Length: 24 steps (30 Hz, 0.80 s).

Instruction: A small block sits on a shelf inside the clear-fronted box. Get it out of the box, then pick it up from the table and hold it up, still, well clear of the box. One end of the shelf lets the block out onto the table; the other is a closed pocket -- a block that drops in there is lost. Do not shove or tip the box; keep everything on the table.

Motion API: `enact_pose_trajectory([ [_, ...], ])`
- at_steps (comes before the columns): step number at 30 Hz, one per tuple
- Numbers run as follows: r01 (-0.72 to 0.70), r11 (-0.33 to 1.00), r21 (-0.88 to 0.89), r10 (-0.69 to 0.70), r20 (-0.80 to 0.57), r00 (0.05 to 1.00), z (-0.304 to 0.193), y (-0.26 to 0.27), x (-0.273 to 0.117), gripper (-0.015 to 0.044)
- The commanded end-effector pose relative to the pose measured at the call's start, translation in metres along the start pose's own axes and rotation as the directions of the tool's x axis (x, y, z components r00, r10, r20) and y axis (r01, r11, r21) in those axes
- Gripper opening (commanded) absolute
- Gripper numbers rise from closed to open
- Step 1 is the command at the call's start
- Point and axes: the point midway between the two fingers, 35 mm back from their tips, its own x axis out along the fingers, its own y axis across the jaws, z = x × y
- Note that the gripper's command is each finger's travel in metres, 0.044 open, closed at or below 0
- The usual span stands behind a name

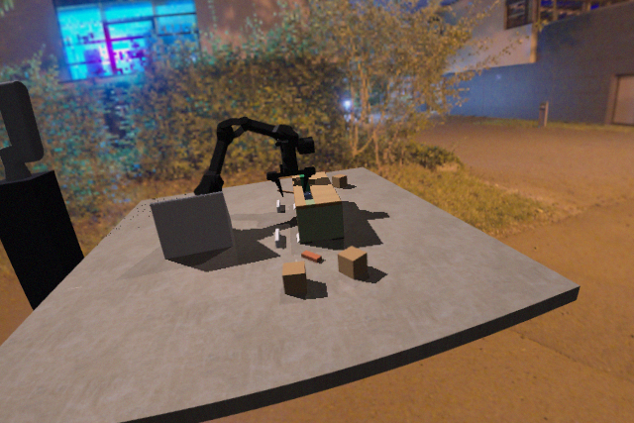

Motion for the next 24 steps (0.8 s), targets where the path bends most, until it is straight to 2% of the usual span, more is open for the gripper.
enact_pose_trajectory([
  [1,-0.001,1.0,-0.002,0.001,-0.001,1.0,-0.008,0.0,0.003,0.04],
  [24,-0.001,1.0,-0.002,0.001,-0.003,1.0,-0.066,0.0,0.025,0.04],
])
